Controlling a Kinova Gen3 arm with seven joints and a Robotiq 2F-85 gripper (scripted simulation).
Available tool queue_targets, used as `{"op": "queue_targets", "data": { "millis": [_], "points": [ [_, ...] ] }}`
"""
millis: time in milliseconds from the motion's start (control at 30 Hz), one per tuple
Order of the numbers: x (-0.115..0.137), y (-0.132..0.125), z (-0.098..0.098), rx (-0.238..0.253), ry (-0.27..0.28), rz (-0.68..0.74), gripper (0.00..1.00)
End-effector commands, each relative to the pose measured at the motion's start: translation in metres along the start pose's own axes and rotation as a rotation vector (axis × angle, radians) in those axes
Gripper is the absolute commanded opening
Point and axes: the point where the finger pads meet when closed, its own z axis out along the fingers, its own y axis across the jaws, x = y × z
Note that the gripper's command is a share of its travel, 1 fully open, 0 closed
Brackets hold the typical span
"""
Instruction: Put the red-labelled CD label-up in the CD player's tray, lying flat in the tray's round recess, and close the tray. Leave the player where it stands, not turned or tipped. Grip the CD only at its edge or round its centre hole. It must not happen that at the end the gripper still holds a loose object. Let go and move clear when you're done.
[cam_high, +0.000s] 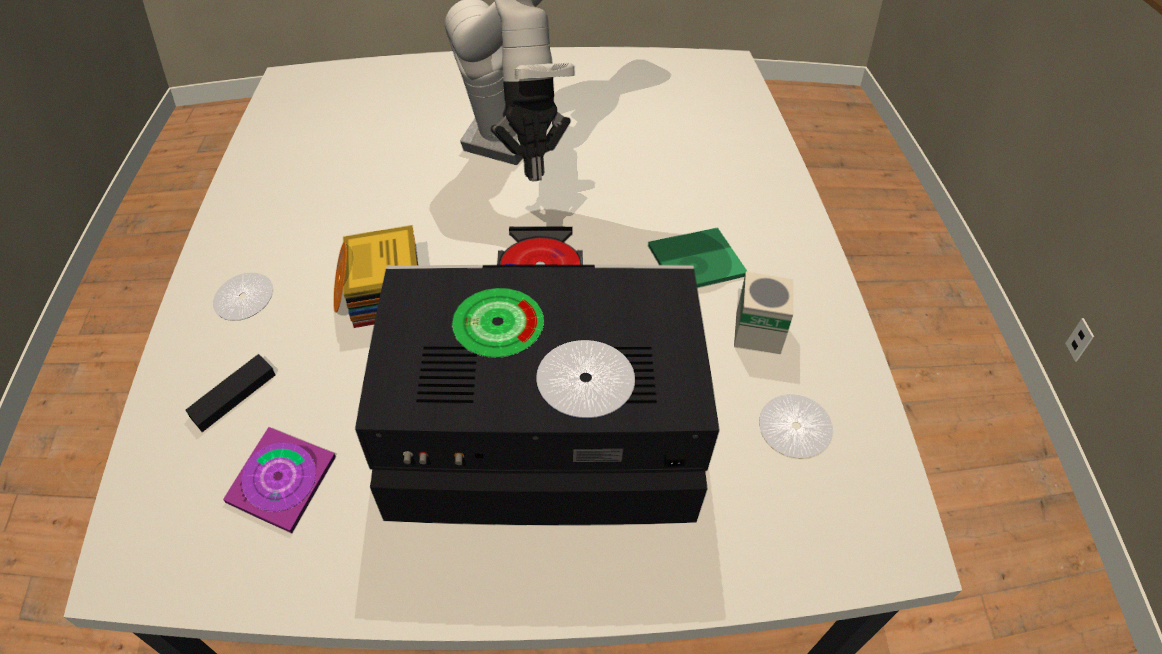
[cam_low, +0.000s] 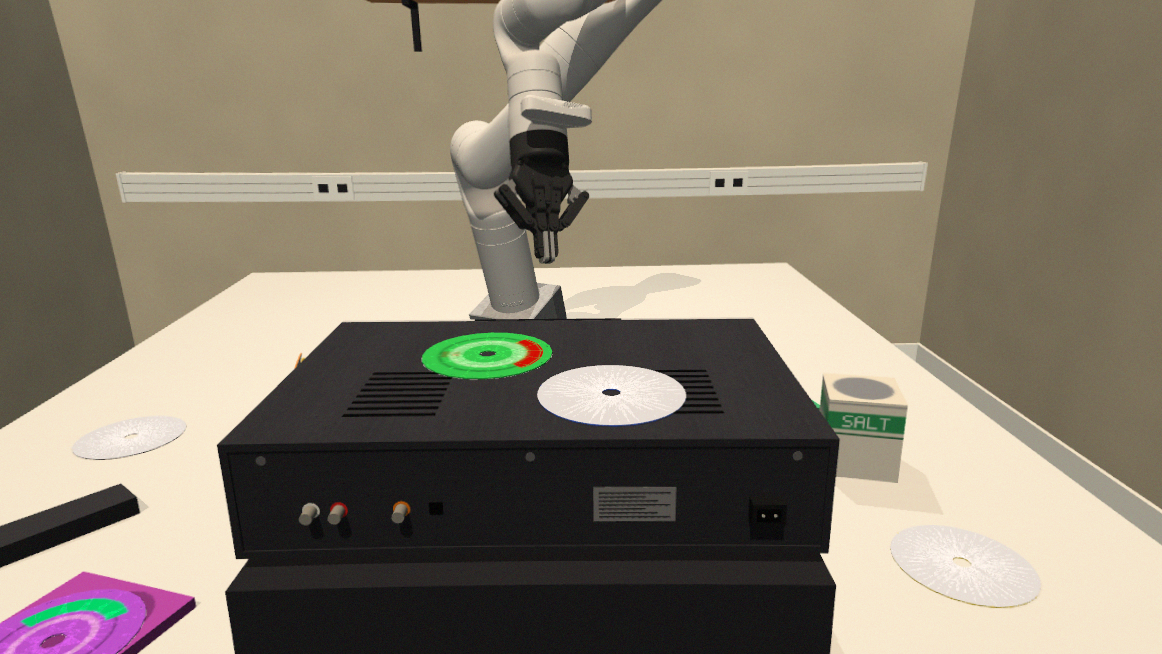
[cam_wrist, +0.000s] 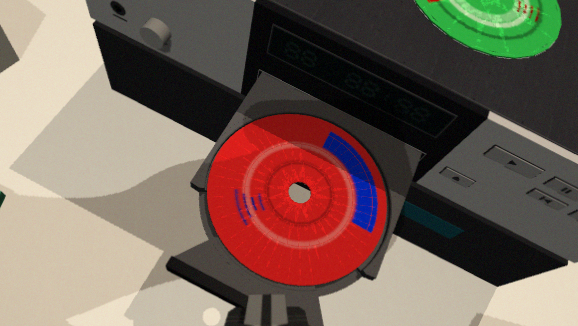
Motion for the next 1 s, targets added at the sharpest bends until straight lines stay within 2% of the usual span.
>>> {"op": "queue_targets", "data": {
  "millis": [0, 967],
  "points": [
    [-0.001, -0.002, 0.001, -0.003, -0.013, 0.022, 0.1],
    [-0.006, -0.013, 0.002, -0.024, -0.066, 0.283, 0.1]
  ]
}}
